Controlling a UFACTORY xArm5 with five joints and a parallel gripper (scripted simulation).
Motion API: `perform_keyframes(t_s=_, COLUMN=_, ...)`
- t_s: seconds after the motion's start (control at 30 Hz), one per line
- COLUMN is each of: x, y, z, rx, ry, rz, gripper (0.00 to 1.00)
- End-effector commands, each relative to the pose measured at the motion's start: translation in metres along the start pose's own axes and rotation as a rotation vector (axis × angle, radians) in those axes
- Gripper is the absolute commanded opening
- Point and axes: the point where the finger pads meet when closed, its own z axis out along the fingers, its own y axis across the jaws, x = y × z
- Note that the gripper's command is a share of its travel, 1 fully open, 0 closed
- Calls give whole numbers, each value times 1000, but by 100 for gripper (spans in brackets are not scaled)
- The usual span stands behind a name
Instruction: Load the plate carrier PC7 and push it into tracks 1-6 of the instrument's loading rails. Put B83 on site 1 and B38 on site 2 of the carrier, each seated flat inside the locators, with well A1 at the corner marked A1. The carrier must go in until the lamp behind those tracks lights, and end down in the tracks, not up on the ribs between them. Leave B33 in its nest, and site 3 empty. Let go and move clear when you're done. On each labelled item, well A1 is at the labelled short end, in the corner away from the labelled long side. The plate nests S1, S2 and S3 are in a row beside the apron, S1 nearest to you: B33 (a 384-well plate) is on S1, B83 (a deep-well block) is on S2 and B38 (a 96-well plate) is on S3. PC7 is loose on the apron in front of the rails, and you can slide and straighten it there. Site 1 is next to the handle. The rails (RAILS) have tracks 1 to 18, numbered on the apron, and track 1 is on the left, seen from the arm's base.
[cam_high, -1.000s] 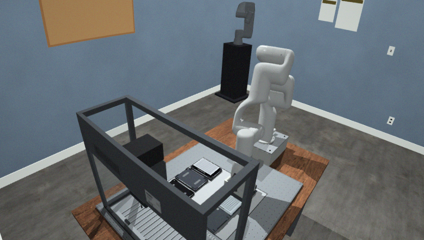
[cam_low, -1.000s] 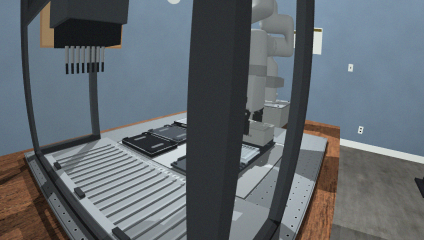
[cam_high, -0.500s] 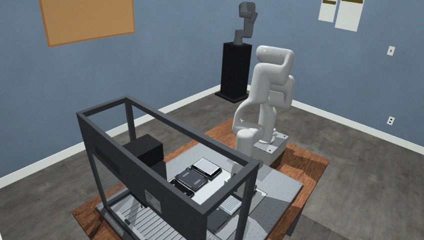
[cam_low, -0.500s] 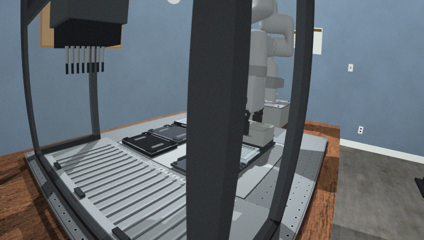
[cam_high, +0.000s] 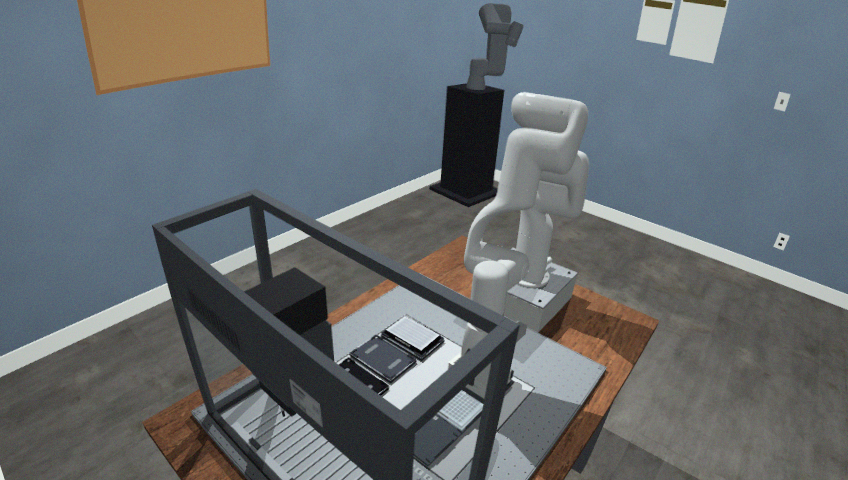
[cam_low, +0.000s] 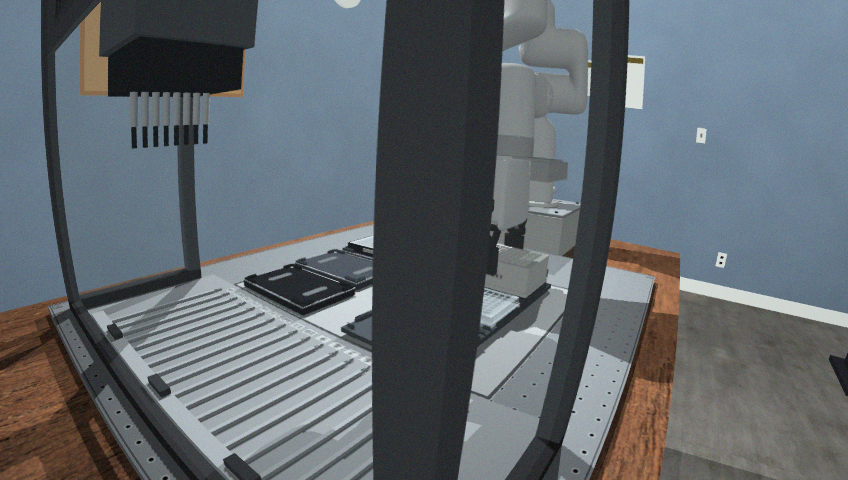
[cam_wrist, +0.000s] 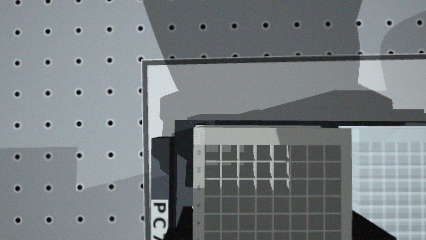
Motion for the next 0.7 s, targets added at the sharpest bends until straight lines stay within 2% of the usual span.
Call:
perform_keyframes(t_s=0.0, x=0, y=2, z=1, rx=-11, ry=-25, rz=0, gripper=0)
perform_keyframes(t_s=0.67, x=0, y=2, z=6, rx=-11, ry=-25, rz=0, gripper=0)
